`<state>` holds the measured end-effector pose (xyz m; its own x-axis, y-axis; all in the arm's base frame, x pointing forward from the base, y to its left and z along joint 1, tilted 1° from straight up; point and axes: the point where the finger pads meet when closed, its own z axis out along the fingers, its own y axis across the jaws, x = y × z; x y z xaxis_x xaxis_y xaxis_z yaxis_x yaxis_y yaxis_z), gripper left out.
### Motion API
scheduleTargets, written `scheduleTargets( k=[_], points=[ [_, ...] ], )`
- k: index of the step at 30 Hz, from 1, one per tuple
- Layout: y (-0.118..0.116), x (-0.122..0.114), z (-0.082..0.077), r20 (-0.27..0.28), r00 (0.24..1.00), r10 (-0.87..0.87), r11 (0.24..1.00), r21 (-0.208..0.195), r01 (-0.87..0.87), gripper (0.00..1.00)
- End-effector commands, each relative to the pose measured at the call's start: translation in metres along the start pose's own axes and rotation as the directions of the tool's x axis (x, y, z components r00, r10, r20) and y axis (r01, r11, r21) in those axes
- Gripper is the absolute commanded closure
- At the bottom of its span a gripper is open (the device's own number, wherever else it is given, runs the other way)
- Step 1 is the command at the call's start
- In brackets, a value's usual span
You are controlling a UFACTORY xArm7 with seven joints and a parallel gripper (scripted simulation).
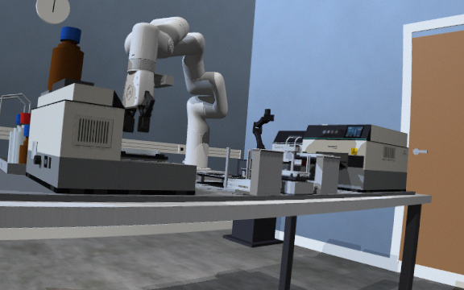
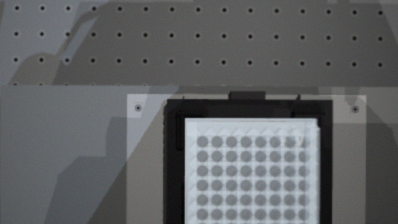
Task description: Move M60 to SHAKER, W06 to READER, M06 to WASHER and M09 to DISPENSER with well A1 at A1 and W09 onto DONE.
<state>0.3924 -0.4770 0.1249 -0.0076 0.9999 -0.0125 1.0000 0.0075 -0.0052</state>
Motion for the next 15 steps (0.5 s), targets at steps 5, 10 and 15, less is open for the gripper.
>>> scheduleTargets(
  k=[5, 10, 15],
  points=[
    [0.001, -0.001, -0.014, 0.004, 1.0, 0.0, 1.0, -0.003, 0.0, 0.0],
    [0.001, -0.001, -0.018, 0.004, 1.0, 0.0, 1.0, -0.003, 0.0, 0.0],
    [0.001, -0.001, -0.025, 0.004, 1.0, 0.0, 1.0, -0.003, 0.0, 0.0]
  ],
)
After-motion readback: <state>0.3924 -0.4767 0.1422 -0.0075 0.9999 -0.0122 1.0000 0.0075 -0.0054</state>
